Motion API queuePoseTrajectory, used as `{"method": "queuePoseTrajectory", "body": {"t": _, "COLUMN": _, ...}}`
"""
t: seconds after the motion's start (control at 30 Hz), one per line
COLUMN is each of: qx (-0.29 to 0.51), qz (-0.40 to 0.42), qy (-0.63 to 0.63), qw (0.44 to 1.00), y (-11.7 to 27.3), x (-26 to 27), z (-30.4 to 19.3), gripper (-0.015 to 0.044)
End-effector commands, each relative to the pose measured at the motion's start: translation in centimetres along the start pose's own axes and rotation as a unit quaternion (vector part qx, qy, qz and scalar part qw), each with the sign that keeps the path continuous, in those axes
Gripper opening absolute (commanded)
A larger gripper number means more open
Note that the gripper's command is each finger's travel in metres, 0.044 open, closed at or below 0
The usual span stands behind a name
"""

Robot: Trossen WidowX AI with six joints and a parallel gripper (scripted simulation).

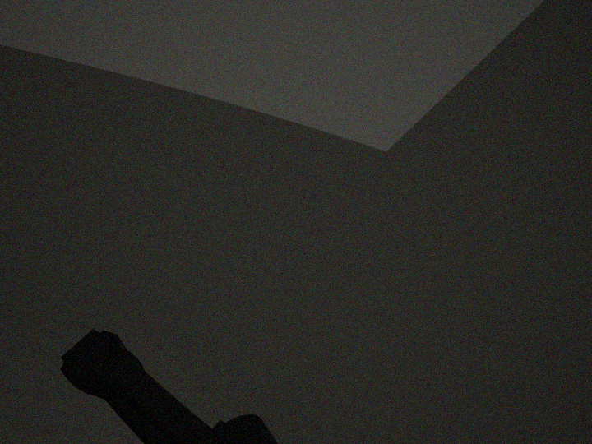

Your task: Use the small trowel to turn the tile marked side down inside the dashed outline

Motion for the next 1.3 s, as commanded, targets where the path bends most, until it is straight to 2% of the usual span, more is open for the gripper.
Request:
{"method": "queuePoseTrajectory", "body": {"t": 0.0, "qx": 0.007, "qz": 0.014, "qy": -0.008, "qw": 1.000, "y": 0.6, "x": 1.4, "z": -0.5, "gripper": 0.0000}}
{"method": "queuePoseTrajectory", "body": {"t": 1.27, "qx": 0.008, "qz": 0.014, "qy": -0.010, "qw": 1.000, "y": 3.3, "x": 3.3, "z": -5.9, "gripper": 0.0000}}
Point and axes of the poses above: the point midway between the two fingers, 35 mm back from their tips, its own y axis back along the fingers, its own x axis across the jaws, z = x × y, the point moved 1 cm from there along y, back along the fingers, and after that the axes turned 14 degrees about -y, right-handed, at the moved point
